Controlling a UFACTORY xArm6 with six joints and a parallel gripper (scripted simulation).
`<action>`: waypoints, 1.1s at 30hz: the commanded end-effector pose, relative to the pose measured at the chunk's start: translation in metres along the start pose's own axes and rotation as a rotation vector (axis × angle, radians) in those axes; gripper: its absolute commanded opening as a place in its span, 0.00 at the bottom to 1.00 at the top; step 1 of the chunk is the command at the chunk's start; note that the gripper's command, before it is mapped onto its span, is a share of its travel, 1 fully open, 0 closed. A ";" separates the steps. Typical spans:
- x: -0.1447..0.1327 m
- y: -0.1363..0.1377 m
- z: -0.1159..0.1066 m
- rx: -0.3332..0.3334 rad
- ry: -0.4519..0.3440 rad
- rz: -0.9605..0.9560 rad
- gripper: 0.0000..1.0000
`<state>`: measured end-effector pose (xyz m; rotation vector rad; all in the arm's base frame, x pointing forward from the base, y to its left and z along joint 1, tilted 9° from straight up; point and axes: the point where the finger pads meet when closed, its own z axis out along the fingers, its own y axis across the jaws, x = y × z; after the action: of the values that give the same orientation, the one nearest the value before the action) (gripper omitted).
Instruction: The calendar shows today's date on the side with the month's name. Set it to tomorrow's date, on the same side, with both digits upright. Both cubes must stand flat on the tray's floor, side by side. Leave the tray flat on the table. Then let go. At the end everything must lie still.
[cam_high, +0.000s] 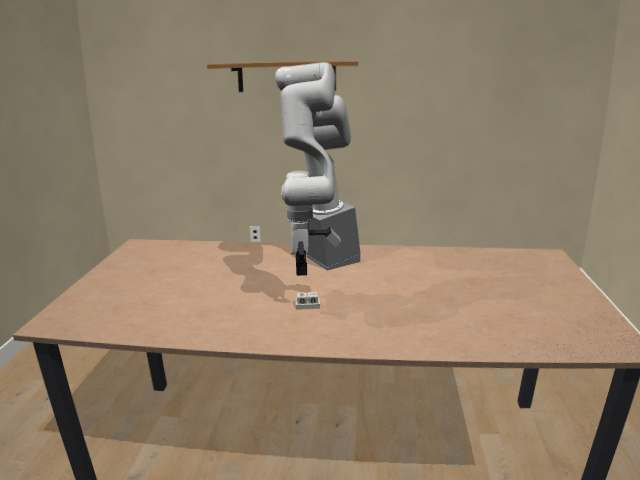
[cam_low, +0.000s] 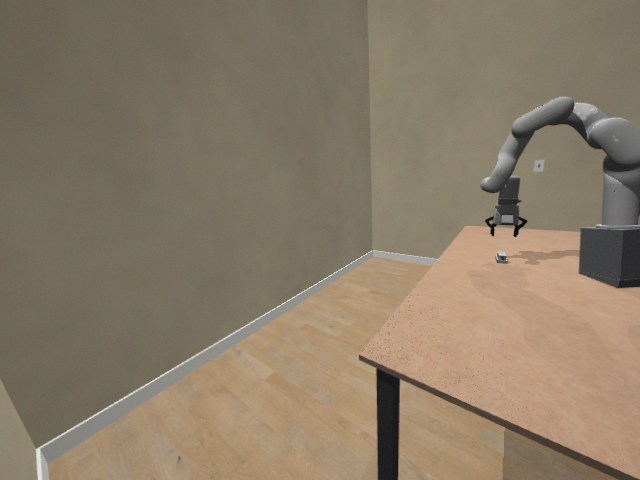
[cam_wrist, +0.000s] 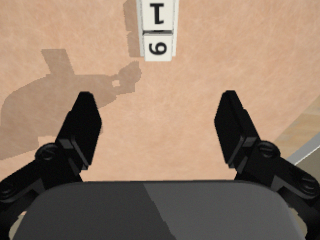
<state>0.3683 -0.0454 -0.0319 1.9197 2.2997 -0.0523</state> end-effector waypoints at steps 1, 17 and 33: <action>0.000 0.001 -0.014 -0.003 0.000 0.000 1.00; 0.000 0.001 -0.061 -0.003 0.000 0.000 1.00; 0.000 0.001 -0.062 -0.003 0.000 0.000 1.00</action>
<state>0.3629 -0.0381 0.0289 1.9197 2.2997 -0.0521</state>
